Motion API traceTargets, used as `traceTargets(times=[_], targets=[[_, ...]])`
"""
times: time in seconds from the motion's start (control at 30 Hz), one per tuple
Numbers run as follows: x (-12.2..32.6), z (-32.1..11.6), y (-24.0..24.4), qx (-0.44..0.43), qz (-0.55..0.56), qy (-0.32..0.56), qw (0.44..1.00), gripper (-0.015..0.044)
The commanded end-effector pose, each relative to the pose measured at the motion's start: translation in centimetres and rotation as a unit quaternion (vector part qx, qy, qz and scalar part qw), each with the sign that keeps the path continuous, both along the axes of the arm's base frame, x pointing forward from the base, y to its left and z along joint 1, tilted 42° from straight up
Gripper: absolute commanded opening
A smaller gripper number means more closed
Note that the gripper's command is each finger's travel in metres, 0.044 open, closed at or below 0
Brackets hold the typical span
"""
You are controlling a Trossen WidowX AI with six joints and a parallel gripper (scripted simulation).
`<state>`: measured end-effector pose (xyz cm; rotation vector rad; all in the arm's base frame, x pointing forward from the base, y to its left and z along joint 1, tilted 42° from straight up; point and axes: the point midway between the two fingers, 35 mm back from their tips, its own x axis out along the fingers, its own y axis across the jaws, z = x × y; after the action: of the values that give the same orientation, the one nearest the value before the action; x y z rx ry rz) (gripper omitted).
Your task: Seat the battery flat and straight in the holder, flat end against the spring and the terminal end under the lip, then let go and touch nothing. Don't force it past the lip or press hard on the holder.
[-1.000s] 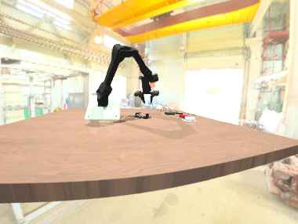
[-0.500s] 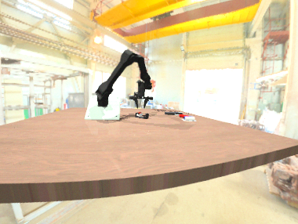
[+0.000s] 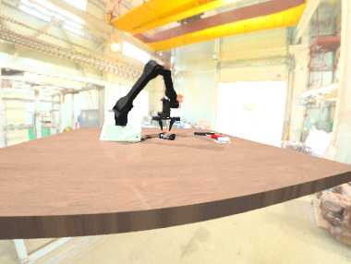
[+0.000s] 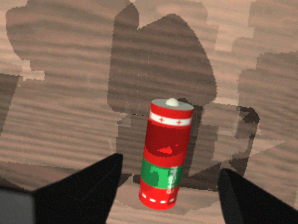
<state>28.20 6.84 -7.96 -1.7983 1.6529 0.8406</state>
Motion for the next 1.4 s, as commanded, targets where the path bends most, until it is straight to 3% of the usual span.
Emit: traceTargets(times=[0.0, 0.5, 0.67, 0.83, 1.37], targets=[[-0.1, -0.6, -0.7, -0.003, 0.0, 0.003, 1.0, 0.0245], [-0.1, -2.2, -2.2, -0.005, 0.0, 0.003, 1.0, 0.0245], [-0.1, -2.2, -2.2, -0.005, 0.0, 0.003, 1.0, 0.0114], [-0.1, -2.2, -2.2, -0.005, 0.0, 0.003, 1.0, 0.0083], [-0.3, 1.8, 1.0, -0.003, -0.014, -0.008, 1.0, 0.0083]])
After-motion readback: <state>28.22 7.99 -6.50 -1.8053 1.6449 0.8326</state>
